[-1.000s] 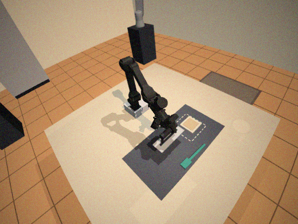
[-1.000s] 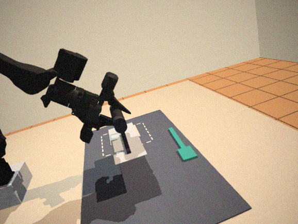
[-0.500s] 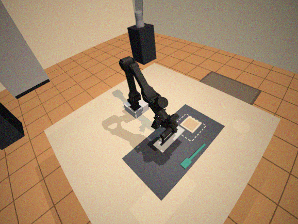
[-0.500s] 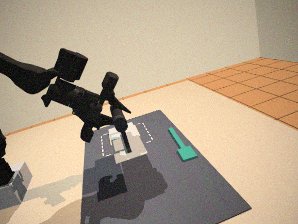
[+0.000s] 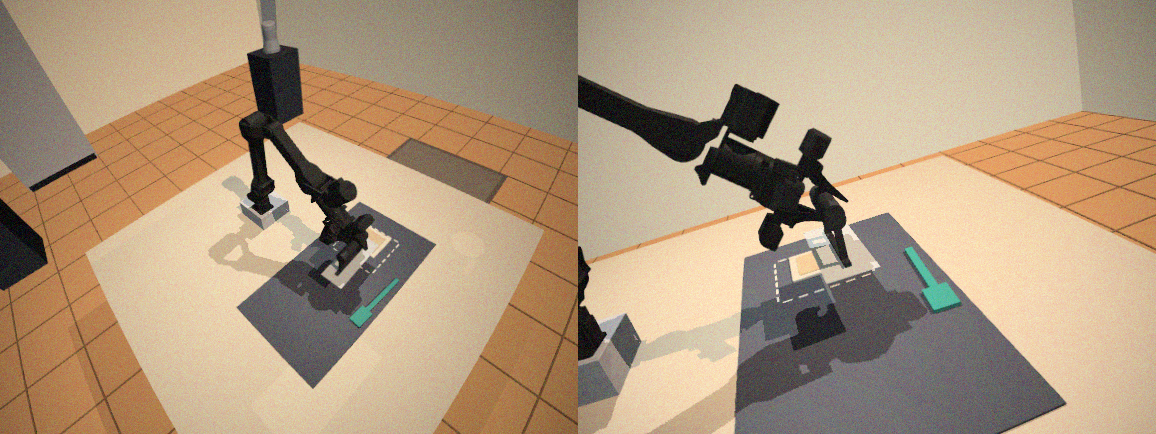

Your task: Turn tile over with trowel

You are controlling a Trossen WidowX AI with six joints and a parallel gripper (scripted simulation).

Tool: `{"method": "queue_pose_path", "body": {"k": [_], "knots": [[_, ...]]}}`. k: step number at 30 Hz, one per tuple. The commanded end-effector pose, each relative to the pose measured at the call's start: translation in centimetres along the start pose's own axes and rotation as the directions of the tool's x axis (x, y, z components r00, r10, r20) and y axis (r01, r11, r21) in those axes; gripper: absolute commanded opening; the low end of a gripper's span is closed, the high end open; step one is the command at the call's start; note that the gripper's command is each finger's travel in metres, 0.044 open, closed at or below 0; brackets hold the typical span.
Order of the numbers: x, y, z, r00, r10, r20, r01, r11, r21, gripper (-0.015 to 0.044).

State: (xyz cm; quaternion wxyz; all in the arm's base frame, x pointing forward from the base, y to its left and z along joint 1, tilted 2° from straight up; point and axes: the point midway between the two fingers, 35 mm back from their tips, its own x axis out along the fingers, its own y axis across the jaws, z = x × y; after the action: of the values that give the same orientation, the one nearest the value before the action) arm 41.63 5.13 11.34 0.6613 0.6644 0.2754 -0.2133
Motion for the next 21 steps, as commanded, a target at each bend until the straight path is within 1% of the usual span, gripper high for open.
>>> {"method": "queue_pose_path", "body": {"k": [1,10,21], "knots": [[0.8,1.0,-2.4,1.000,0.000,0.002,0.000,1.000,0.008,0.0000],[2.5,1.5,-8.0,1.000,-0.021,0.008,0.020,1.000,0.023,0.0000],[3.5,1.0,-15.5,1.000,-0.027,0.004,0.027,1.000,0.010,0.0000]]}}
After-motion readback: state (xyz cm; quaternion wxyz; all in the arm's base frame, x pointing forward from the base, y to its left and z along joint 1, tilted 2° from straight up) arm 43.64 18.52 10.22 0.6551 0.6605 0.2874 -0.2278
